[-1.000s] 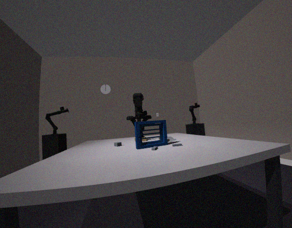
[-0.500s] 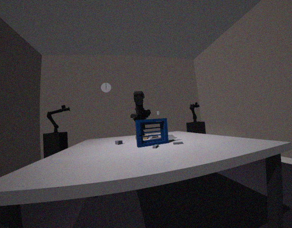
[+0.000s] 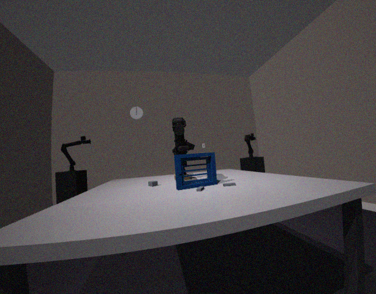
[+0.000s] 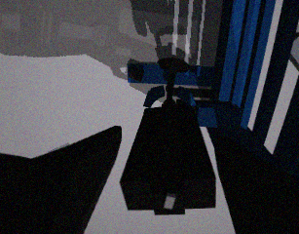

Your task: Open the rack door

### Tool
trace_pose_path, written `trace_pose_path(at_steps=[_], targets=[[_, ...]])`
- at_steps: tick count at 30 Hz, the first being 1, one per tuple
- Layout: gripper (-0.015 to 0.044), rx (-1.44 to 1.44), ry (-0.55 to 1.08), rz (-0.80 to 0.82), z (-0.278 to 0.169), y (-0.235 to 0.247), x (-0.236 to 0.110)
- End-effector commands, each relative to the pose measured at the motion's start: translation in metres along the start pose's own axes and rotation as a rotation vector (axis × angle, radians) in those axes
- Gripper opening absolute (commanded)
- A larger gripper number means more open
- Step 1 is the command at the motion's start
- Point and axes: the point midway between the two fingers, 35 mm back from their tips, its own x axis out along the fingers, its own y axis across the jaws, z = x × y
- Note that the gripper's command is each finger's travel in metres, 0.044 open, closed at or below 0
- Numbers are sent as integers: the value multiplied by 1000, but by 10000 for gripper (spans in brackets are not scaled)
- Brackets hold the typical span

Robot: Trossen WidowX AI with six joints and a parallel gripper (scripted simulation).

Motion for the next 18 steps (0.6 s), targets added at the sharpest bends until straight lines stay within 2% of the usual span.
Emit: trace_pose_path(at_steps=[1, 8, 18], targets=[[288, -186, -3, -3, 0, 0, 0], [288, -219, -3, -3, 1, 0, 0], [221, -219, -3, -3, 1, 0, 0]])
